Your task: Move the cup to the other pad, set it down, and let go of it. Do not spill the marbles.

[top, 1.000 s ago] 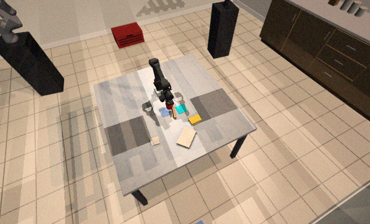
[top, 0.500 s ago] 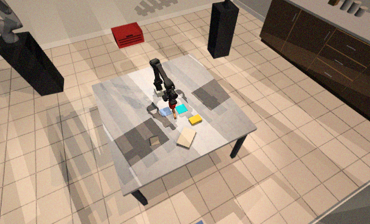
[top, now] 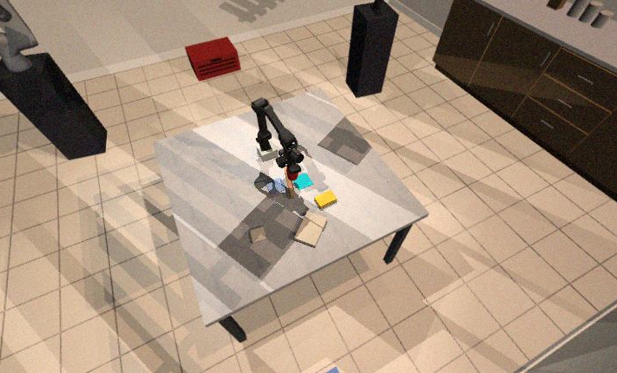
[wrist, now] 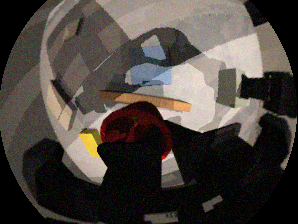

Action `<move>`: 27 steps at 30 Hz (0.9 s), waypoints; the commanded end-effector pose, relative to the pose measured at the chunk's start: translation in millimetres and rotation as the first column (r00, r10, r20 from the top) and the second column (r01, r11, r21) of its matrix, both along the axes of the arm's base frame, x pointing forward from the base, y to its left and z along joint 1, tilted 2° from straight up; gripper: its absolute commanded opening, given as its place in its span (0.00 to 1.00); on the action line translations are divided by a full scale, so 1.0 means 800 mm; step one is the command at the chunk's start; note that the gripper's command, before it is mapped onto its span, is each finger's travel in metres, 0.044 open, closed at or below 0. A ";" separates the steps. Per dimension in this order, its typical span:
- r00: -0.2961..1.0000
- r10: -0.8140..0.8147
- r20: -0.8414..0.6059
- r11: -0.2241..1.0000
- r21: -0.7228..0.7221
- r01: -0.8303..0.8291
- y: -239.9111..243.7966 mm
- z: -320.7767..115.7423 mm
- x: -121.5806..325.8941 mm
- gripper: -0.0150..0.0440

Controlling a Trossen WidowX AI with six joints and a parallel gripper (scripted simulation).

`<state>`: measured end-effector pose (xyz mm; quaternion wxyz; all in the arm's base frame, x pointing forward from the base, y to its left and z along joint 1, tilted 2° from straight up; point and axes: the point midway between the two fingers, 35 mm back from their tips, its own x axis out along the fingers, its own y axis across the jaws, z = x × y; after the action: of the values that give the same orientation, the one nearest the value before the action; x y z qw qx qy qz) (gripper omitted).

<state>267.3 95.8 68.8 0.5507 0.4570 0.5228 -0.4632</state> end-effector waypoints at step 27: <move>1.000 -0.003 -0.002 1.000 0.006 0.003 0.071 -0.005 0.004 0.25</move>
<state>270.1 151.0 68.5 0.5495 0.4576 0.5242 -0.4624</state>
